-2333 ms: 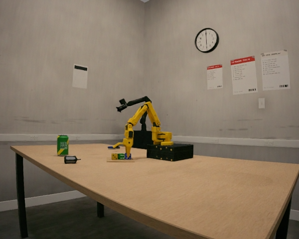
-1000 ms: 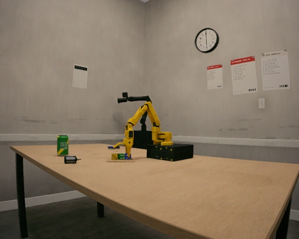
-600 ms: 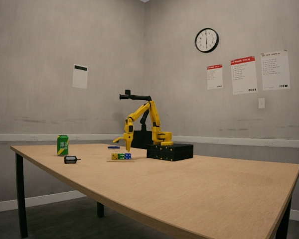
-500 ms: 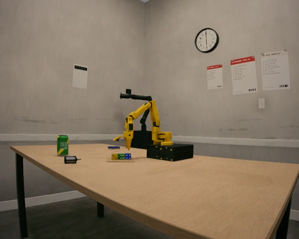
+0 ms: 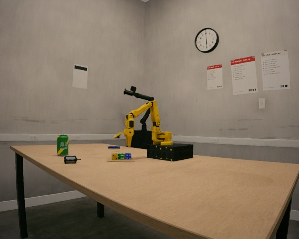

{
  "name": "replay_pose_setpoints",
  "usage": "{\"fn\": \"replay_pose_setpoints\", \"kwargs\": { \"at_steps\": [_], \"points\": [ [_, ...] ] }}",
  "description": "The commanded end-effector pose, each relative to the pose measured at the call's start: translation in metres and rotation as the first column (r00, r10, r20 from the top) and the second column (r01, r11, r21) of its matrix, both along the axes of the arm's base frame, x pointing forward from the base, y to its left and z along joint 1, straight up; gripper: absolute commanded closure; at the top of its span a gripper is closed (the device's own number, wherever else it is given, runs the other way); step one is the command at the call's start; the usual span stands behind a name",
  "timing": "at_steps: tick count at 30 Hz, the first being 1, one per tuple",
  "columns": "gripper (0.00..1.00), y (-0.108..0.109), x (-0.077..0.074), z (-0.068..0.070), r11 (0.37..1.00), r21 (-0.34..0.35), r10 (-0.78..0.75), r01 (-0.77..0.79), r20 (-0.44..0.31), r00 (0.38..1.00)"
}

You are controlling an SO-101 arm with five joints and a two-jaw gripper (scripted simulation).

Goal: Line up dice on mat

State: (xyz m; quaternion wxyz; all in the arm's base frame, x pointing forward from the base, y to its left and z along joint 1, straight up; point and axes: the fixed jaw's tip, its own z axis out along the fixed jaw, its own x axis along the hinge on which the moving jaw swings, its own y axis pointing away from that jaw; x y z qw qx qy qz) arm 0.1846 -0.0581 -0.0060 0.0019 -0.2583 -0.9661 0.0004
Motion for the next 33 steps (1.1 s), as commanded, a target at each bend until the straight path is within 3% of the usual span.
{"fn": "replay_pose_setpoints", "kwargs": {
  "at_steps": [1,17,21,26,28,33],
  "points": [
    [0.64,-0.002,0.003,0.005,1.0,-0.006,-0.009,0.009,0.02,1.0],
    [0.64,-0.003,0.006,0.01,1.0,-0.016,-0.009,0.01,0.047,0.999],
    [0.64,-0.006,0.014,0.023,0.999,-0.041,-0.007,0.012,0.118,0.993],
    [0.65,-0.011,0.026,0.05,0.996,-0.088,0.002,0.021,0.252,0.968],
    [0.65,-0.011,0.026,0.05,0.996,-0.088,0.002,0.021,0.252,0.968],
    [0.65,-0.014,0.034,0.078,0.99,-0.134,0.018,0.036,0.381,0.924]
  ]
}}
